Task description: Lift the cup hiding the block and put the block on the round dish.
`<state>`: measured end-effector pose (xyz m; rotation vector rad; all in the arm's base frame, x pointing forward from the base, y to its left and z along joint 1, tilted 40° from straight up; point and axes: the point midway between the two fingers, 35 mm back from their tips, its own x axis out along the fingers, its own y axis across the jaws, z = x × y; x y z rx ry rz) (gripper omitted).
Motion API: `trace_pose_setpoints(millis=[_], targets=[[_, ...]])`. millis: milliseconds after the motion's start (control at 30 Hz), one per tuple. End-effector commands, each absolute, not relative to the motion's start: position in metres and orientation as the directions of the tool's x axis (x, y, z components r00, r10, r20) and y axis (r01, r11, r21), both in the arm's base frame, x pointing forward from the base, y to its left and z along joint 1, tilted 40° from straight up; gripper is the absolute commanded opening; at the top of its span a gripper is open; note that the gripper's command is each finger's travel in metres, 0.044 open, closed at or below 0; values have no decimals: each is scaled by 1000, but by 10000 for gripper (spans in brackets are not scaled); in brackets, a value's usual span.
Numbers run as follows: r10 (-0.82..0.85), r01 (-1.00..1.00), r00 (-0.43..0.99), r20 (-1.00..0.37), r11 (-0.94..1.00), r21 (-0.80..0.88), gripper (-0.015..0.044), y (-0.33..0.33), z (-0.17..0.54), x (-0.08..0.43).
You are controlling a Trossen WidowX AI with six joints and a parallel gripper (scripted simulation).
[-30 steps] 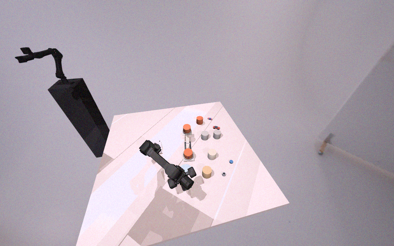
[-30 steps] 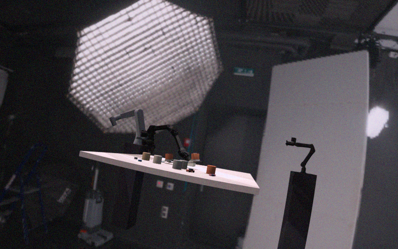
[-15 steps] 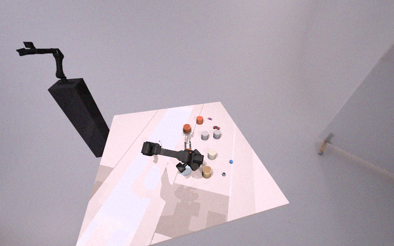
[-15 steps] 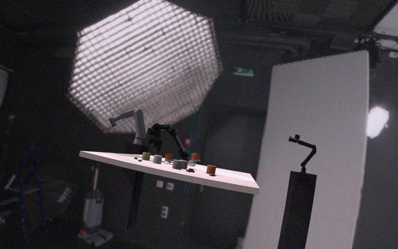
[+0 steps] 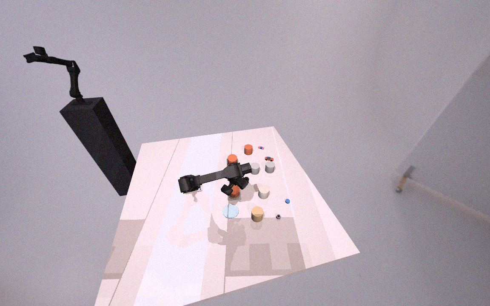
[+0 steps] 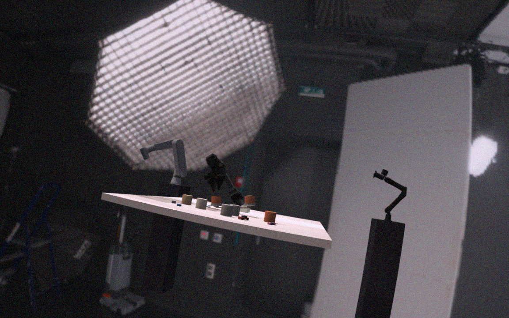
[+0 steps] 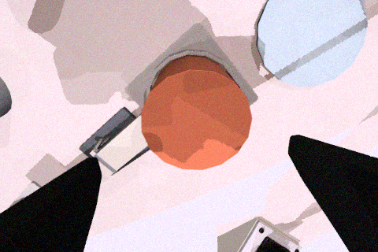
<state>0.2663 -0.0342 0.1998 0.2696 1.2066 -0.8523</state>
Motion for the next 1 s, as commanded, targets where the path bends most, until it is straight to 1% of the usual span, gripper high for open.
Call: trace_pose_setpoints(millis=[0, 500, 733, 967], targets=[[-473, 642, 104, -875, 704, -304, 440, -7, 189, 261], [-570, 473, 268, -777, 780, -410, 440, 72, 167, 234], [-600, 361, 390, -699, 798, -483, 440, 102, 162, 215], [-581, 251, 538, -611, 802, -542, 440, 130, 159, 193]])
